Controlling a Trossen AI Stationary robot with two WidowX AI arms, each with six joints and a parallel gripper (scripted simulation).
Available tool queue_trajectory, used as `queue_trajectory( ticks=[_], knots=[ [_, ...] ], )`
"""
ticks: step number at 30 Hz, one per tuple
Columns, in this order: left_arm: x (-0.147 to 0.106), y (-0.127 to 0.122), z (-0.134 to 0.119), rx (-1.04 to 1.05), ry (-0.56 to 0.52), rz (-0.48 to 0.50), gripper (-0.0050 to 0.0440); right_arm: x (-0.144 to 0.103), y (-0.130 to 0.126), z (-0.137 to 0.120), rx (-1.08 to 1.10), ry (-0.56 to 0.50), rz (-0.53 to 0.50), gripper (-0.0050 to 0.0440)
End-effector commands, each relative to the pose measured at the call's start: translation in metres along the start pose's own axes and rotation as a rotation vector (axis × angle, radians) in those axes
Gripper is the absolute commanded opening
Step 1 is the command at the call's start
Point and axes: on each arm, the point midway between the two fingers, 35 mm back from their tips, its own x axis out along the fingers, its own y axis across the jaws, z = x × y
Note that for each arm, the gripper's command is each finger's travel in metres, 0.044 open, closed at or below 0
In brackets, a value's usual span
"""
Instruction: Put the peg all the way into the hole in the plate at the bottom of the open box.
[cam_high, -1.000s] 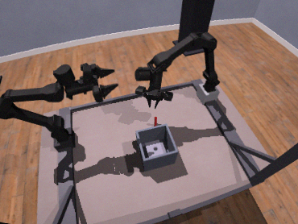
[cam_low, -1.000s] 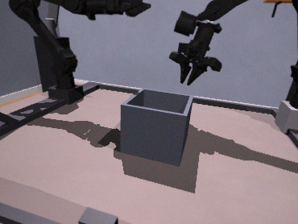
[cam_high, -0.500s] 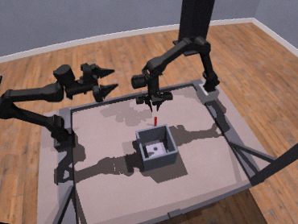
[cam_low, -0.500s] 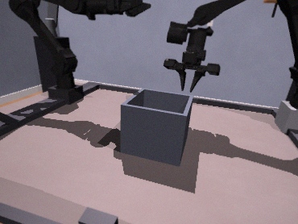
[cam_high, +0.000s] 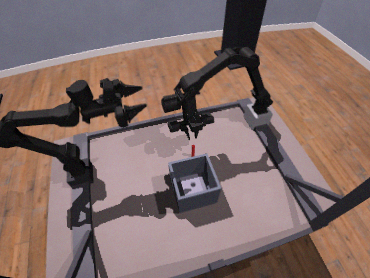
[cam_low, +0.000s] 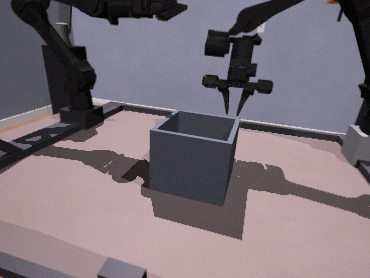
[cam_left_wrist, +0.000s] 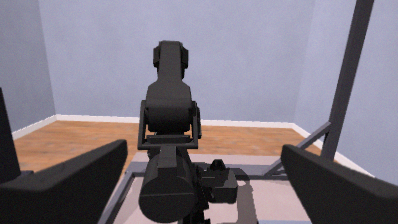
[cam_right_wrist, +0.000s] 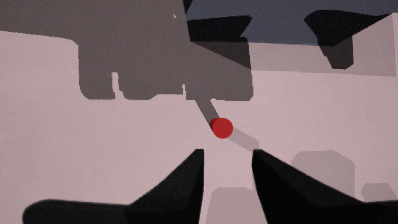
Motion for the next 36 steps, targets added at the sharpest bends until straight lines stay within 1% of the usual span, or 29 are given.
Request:
queue_trajectory(
  ticks=[1, 4, 5, 7, 8, 11, 12, 13, 14, 16, 17, 19, 30, 31, 33, 34, 36],
  knots=[
    [-0.002, 0.000, 0.006, -0.002, -0.018, 0.000, 0.0440, -0.011, -0.006, 0.005, -0.007, -0.006, -0.034, 0.0125],
    [-0.002, 0.000, 0.006, -0.002, -0.018, 0.000, 0.0440, -0.011, -0.006, 0.005, -0.008, -0.006, -0.034, 0.0125],
    [-0.002, 0.000, 0.006, -0.002, -0.018, 0.000, 0.0440, -0.010, 0.002, 0.003, -0.016, -0.007, -0.034, 0.0125],
    [-0.002, 0.000, 0.006, -0.002, -0.018, 0.000, 0.0440, -0.016, -0.006, 0.007, -0.027, -0.011, -0.060, 0.0125],
    [-0.002, 0.000, 0.006, -0.002, -0.018, 0.000, 0.0440, -0.012, -0.002, 0.005, -0.016, -0.008, -0.041, 0.0125],
    [-0.002, 0.000, 0.006, -0.002, -0.018, 0.000, 0.0440, -0.012, -0.001, 0.005, -0.016, -0.007, -0.040, 0.0125],
    [-0.002, 0.000, 0.006, -0.002, -0.018, 0.000, 0.0440, 0.003, 0.000, 0.003, -0.004, -0.004, -0.019, 0.0125],
    [-0.002, 0.000, 0.006, -0.002, -0.018, 0.000, 0.0440, 0.005, 0.000, 0.003, -0.004, -0.004, -0.018, 0.0125],
    [-0.002, 0.000, 0.006, -0.002, -0.018, 0.000, 0.0440, 0.001, -0.001, 0.003, -0.005, -0.005, -0.021, 0.0125],
    [-0.002, 0.000, 0.006, -0.002, -0.018, 0.000, 0.0440, 0.001, -0.001, 0.003, -0.005, -0.005, -0.021, 0.0125],
    [-0.002, 0.000, 0.006, -0.002, -0.018, 0.000, 0.0440, 0.008, -0.001, 0.003, -0.004, -0.003, -0.020, 0.0125],
    [-0.002, 0.000, 0.006, -0.002, -0.018, 0.000, 0.0440, 0.012, 0.000, 0.003, -0.004, -0.003, -0.019, 0.0125],
    [-0.002, 0.000, 0.006, -0.002, -0.018, 0.000, 0.0440, 0.028, -0.002, 0.003, -0.006, -0.002, -0.024, 0.0125],
    [-0.002, 0.000, 0.006, -0.002, -0.018, 0.000, 0.0440, 0.024, -0.003, 0.004, -0.008, -0.003, -0.028, 0.0125],
    [-0.002, 0.000, 0.006, -0.002, -0.018, 0.000, 0.0440, 0.024, -0.003, 0.004, -0.008, -0.003, -0.028, 0.0125],
    [-0.002, 0.000, 0.006, -0.002, -0.018, 0.000, 0.0440, 0.031, -0.002, 0.003, -0.006, -0.002, -0.025, 0.0125],
    [-0.002, 0.000, 0.006, -0.002, -0.018, 0.000, 0.0440, 0.035, -0.001, 0.003, -0.005, -0.001, -0.022, 0.0125]
  ],
)
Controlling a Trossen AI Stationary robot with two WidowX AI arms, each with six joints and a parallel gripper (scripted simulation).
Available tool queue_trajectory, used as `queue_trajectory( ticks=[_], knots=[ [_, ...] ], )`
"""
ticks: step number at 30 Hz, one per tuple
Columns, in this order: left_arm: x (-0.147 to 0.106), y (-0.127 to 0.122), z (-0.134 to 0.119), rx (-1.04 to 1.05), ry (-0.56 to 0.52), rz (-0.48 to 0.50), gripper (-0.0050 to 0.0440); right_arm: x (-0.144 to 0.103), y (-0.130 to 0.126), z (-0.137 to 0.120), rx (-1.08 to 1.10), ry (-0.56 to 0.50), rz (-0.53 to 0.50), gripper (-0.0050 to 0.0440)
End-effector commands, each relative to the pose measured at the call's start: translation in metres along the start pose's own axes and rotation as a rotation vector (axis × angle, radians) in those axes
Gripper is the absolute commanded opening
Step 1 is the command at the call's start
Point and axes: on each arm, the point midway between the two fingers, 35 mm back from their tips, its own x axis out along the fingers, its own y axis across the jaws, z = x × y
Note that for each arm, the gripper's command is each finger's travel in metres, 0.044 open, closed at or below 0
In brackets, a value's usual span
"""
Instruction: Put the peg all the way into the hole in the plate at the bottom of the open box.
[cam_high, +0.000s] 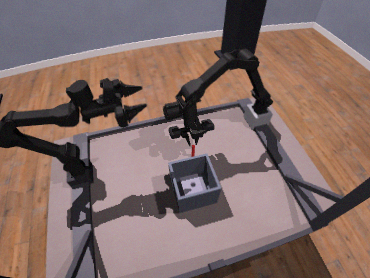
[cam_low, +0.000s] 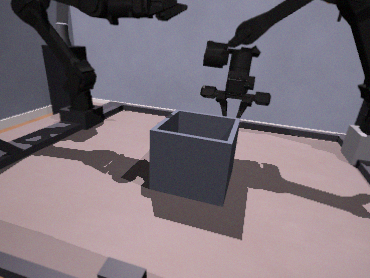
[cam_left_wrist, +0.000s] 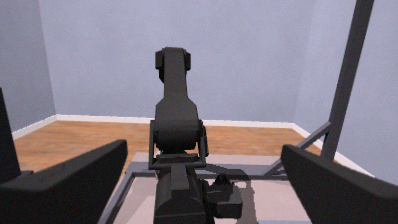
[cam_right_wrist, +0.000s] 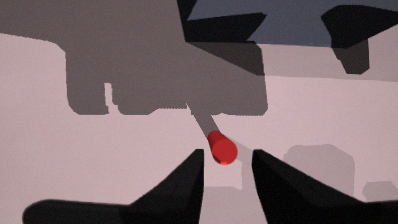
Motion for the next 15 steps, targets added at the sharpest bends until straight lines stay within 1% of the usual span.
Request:
queue_trajectory(
  ticks=[1, 9, 10, 11, 15],
  knots=[
    [-0.002, 0.000, 0.006, -0.002, -0.018, 0.000, 0.0440, 0.006, 0.000, 0.002, -0.002, 0.001, -0.006, 0.0125],
    [-0.002, 0.000, 0.006, -0.002, -0.018, 0.000, 0.0440, 0.018, -0.001, 0.003, -0.003, 0.000, -0.011, 0.0125],
    [-0.002, 0.000, 0.006, -0.002, -0.018, 0.000, 0.0440, 0.005, -0.007, 0.007, -0.012, -0.006, -0.037, 0.0125],
    [-0.002, 0.000, 0.006, -0.002, -0.018, 0.000, 0.0440, 0.000, -0.009, 0.006, -0.016, -0.006, -0.046, 0.0125],
    [-0.002, 0.000, 0.006, -0.002, -0.018, 0.000, 0.0440, 0.004, -0.007, 0.005, -0.011, -0.005, -0.036, 0.0125]
  ],
)
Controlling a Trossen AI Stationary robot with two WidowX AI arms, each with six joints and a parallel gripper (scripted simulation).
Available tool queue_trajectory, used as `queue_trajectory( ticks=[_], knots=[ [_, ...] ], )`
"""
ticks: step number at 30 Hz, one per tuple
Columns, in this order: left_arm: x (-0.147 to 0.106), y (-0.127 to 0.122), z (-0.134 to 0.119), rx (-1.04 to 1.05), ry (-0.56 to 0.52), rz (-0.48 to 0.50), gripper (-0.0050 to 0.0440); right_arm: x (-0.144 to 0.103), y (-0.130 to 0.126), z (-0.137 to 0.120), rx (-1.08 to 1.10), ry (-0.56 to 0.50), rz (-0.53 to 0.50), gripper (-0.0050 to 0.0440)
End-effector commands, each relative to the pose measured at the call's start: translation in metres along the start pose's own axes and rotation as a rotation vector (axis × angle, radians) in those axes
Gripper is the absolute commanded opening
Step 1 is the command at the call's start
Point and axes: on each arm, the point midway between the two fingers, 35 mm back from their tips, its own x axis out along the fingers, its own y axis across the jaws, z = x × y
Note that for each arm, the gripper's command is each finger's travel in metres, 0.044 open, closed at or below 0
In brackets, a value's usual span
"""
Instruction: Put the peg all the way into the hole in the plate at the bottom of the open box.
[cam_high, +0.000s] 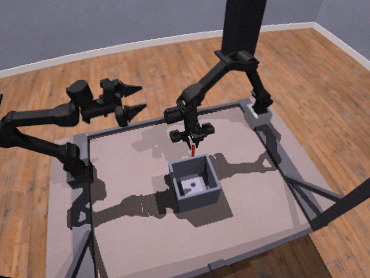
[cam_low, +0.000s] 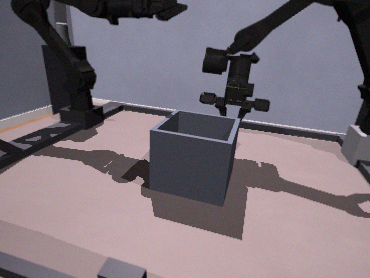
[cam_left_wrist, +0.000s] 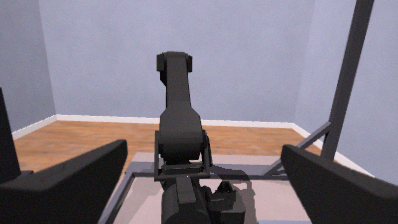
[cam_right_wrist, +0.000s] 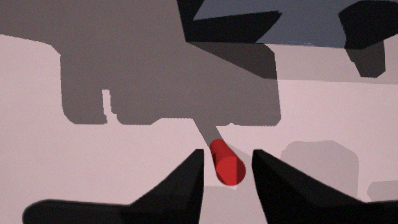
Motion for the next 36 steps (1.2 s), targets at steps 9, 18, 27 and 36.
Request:
queue_trajectory(
  ticks=[9, 18, 27, 36],
  knots=[
    [-0.002, 0.000, 0.006, -0.002, -0.018, 0.000, 0.0440, -0.016, -0.009, 0.006, -0.014, -0.006, -0.047, 0.0000],
    [-0.002, 0.000, 0.006, -0.002, -0.018, 0.000, 0.0440, -0.021, -0.009, 0.008, -0.015, -0.007, -0.049, -0.0003],
    [-0.002, 0.000, 0.006, -0.002, -0.018, 0.000, 0.0440, -0.036, -0.008, 0.013, -0.015, -0.007, -0.051, -0.0035],
    [-0.002, 0.000, 0.006, -0.002, -0.018, 0.000, 0.0440, -0.046, -0.007, 0.017, -0.015, -0.006, -0.050, -0.0050]
  ],
)
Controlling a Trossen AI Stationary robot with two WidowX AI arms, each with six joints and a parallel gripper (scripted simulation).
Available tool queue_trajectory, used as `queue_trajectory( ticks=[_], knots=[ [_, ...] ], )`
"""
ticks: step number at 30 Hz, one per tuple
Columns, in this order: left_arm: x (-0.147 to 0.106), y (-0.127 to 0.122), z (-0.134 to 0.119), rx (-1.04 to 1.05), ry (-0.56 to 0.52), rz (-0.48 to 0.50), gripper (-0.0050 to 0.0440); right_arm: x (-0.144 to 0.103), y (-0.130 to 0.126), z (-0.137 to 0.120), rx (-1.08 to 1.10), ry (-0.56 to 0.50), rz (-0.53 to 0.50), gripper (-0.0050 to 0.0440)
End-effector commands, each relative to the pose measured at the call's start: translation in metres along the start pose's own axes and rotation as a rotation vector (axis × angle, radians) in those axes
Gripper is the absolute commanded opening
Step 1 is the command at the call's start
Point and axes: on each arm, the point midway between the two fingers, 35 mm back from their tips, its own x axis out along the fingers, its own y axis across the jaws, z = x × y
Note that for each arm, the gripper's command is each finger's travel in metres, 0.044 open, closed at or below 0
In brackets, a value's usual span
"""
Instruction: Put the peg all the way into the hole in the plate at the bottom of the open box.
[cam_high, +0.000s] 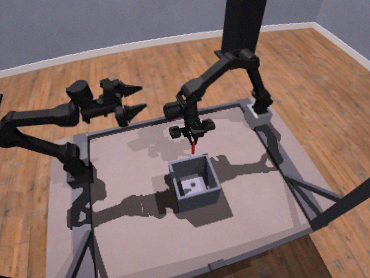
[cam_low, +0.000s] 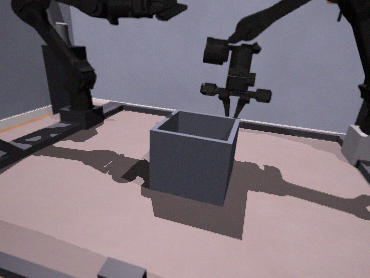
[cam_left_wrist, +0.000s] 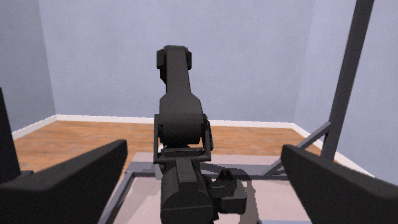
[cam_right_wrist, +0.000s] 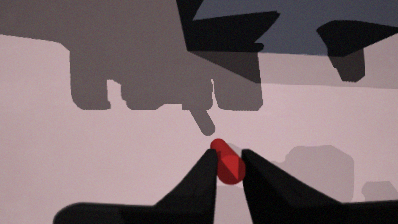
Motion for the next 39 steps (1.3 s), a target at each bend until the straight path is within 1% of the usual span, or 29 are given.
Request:
queue_trajectory(
  ticks=[1, 20, 26, 27, 28, 29, 31, 32, 37, 38, 39],
  knots=[
    [-0.002, 0.000, 0.006, -0.002, -0.018, 0.000, 0.0440, -0.023, -0.007, 0.009, -0.015, -0.006, -0.048, -0.0050],
    [-0.002, 0.000, 0.006, -0.002, -0.018, 0.000, 0.0440, -0.049, -0.005, 0.018, -0.013, -0.006, -0.048, -0.0050],
    [-0.002, 0.000, 0.006, -0.002, -0.018, 0.000, 0.0440, -0.049, -0.005, 0.018, -0.013, -0.006, -0.048, -0.0050],
    [-0.002, 0.000, 0.006, -0.002, -0.018, 0.000, 0.0440, -0.061, -0.006, 0.021, -0.022, -0.009, -0.078, -0.0050],
    [-0.002, 0.000, 0.006, -0.002, -0.018, 0.000, 0.0440, -0.063, -0.001, 0.021, -0.022, -0.009, -0.076, -0.0050],
    [-0.002, 0.000, 0.006, -0.002, -0.018, 0.000, 0.0440, -0.071, 0.000, 0.024, -0.029, -0.014, -0.095, -0.0050],
    [-0.002, 0.000, 0.006, -0.002, -0.018, 0.000, 0.0440, -0.071, 0.000, 0.024, -0.029, -0.014, -0.095, -0.0050],
    [-0.002, 0.000, 0.006, -0.002, -0.018, 0.000, 0.0440, -0.080, -0.002, 0.029, -0.041, -0.022, -0.123, -0.0050],
    [-0.002, 0.000, 0.006, -0.002, -0.018, 0.000, 0.0440, -0.126, 0.010, 0.044, -0.083, -0.040, -0.233, -0.0050],
    [-0.002, 0.000, 0.006, -0.002, -0.018, 0.000, 0.0440, -0.131, 0.006, 0.053, -0.079, -0.045, -0.252, -0.0050],
    [-0.002, 0.000, 0.006, -0.002, -0.018, 0.000, 0.0440, -0.116, -0.001, 0.060, -0.026, -0.039, -0.223, -0.0050]
  ],
)
